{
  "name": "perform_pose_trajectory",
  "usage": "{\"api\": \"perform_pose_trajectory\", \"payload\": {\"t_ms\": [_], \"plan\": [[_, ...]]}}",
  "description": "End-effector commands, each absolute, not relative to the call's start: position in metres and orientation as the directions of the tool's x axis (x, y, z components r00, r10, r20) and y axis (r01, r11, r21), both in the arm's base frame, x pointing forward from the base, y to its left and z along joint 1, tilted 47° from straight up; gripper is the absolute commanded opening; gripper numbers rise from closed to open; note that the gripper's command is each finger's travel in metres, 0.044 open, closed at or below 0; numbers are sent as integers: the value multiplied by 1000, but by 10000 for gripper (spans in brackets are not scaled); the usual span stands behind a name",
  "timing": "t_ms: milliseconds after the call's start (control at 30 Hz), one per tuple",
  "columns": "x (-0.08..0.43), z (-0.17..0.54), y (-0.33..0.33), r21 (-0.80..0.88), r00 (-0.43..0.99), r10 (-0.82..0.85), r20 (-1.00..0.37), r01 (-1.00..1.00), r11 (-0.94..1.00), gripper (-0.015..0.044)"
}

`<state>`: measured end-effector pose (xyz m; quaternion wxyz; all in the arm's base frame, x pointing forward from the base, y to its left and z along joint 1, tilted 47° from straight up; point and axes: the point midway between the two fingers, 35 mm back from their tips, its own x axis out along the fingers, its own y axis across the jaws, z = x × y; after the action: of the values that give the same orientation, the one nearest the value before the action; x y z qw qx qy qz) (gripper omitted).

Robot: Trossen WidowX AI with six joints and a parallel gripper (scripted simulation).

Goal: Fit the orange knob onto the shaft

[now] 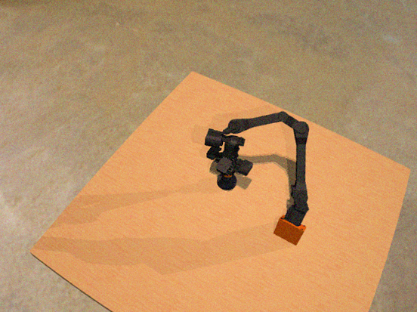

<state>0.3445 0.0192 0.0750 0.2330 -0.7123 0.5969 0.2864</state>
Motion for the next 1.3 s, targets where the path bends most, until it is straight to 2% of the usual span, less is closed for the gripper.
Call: {"api": "perform_pose_trajectory", "payload": {"t_ms": [0, 667, 900, 1267], "plan": [[344, 75, 20, 22, 128, -717, -686, -980, -195, 0], [344, 77, 20, 22, 128, -717, -686, -980, -195, 0], [345, 76, 21, 165, 128, -717, -686, -932, -324, 0], [344, 74, 18, 173, 128, -717, -686, -928, -330, 0]]}}
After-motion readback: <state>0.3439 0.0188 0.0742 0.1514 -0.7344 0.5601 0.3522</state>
